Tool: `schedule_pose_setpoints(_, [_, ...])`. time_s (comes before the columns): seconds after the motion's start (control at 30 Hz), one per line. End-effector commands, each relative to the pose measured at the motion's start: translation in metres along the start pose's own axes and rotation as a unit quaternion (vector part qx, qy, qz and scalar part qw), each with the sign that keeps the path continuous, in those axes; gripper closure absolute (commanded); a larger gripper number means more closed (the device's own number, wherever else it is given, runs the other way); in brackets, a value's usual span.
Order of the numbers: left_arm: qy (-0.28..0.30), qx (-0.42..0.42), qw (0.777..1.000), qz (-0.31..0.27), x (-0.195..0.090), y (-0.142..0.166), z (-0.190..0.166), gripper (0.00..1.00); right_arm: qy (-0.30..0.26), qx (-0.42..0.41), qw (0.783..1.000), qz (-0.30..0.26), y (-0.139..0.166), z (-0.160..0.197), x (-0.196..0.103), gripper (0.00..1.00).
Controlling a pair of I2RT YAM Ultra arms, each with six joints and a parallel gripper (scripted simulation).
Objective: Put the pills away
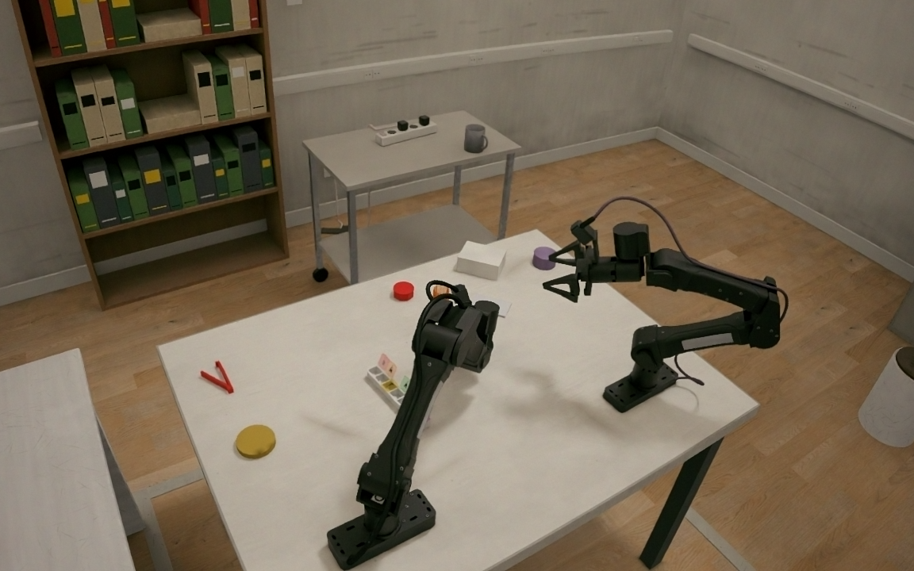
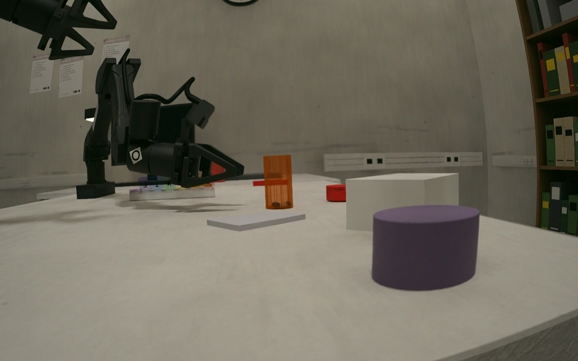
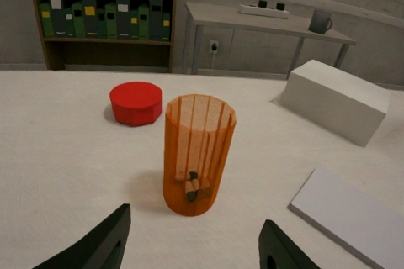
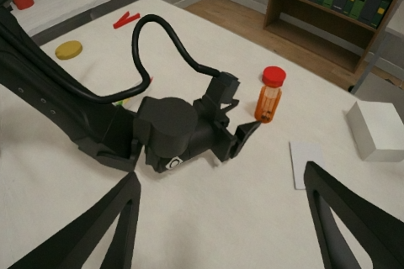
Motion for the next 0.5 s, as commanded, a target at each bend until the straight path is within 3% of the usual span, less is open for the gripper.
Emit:
schedule_pose_setpoints(0.0, [-0.012, -0.019, 1.0, -0.014, 0.004, -0.013, 0.0, 0.35, 0.001, -0.001, 1.0, -0.009, -0.003, -0.001, -0.004, 0.0])
schedule_pose_setpoints(0.47, [-0.01, -0.008, 1.0, -0.009, 0.023, -0.017, 0.006, 0.35, 0.001, -0.001, 1.0, -0.009, -0.003, -0.001, -0.004, 0.0])
Point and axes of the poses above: on each arm, the point where the finger pads meet when closed, its own x axis out along the fingers, its own z axis across the jaws, y = z × x, the point moved 8 cm from there along -x, back along the fingers, and after that the axes turned 9 degrees about x, right-handed, at the moved point
